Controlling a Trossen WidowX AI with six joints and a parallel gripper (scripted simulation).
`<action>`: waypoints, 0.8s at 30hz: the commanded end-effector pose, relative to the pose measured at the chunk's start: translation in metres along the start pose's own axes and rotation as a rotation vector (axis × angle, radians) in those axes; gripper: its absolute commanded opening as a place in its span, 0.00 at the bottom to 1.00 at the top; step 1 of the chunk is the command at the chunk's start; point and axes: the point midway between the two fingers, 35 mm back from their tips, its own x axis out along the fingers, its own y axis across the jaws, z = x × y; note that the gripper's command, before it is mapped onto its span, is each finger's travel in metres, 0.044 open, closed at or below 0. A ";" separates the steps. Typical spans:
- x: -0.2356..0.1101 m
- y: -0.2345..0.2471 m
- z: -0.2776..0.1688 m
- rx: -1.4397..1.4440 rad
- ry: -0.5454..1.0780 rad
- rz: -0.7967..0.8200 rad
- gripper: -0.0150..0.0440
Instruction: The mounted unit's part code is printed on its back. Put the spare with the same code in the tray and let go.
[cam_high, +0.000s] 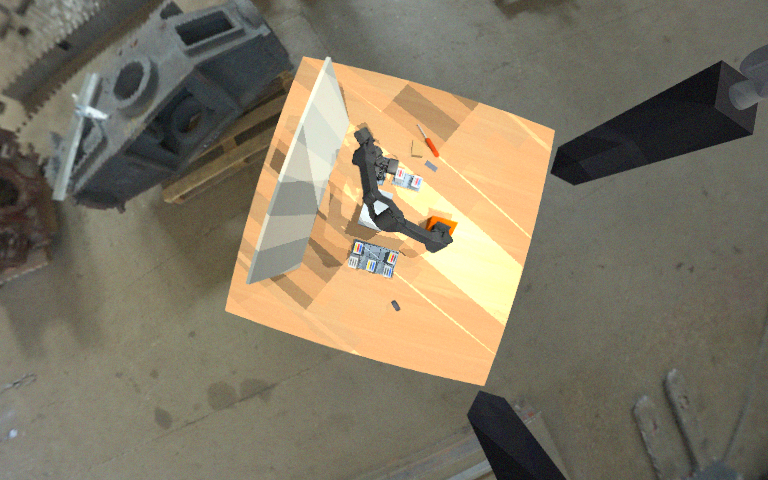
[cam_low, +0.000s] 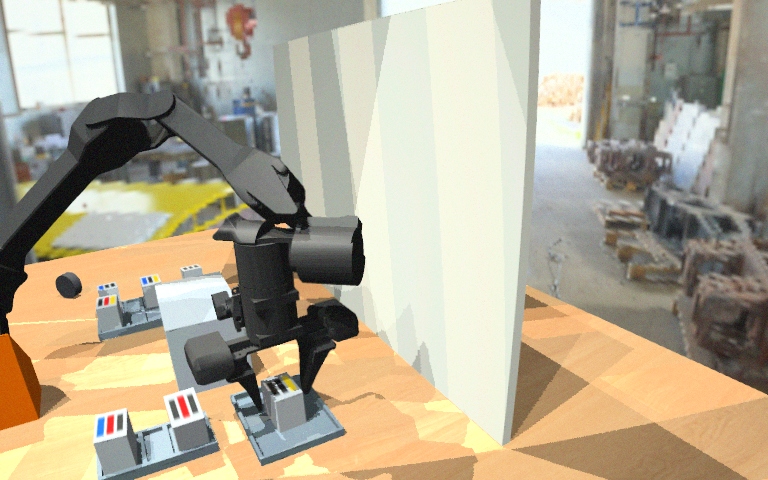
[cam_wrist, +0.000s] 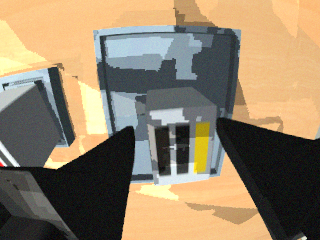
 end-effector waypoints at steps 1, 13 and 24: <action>0.000 0.000 0.000 0.000 0.000 -0.001 0.88; -0.105 0.002 -0.001 0.010 -0.001 0.001 1.00; -0.106 0.001 -0.003 0.019 0.007 -0.018 1.00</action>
